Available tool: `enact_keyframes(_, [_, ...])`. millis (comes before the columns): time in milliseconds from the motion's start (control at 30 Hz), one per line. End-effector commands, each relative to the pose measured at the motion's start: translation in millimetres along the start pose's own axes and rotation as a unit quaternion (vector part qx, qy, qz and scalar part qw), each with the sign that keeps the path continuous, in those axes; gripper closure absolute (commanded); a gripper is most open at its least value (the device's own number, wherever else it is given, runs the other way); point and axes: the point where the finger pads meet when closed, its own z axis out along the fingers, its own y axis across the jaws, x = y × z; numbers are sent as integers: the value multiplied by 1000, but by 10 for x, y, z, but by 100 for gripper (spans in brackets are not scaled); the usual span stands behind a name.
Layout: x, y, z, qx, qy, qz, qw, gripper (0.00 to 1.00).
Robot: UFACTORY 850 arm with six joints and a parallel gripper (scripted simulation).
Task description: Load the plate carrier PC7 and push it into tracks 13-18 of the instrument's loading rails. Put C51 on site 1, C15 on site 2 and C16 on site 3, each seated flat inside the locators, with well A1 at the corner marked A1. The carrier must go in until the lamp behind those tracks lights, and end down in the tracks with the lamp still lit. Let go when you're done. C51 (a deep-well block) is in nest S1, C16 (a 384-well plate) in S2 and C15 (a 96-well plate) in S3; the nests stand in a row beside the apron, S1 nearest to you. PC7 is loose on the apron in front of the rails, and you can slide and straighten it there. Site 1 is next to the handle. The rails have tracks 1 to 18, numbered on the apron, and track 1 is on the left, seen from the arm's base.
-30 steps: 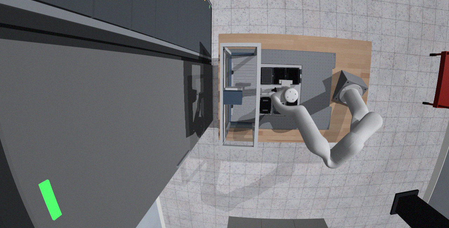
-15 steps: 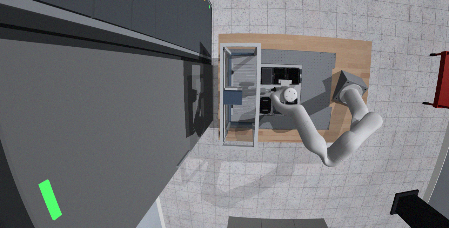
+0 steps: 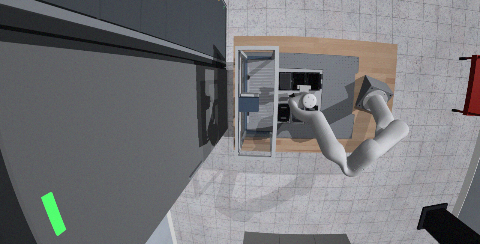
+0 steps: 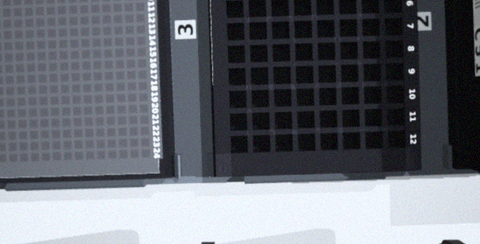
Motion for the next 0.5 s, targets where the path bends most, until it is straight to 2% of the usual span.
enact_keyframes(0, [1,-11,34,1,0,0,1000,0])
enact_keyframes(467, [1,-11,60,1,0,0,1000,0])
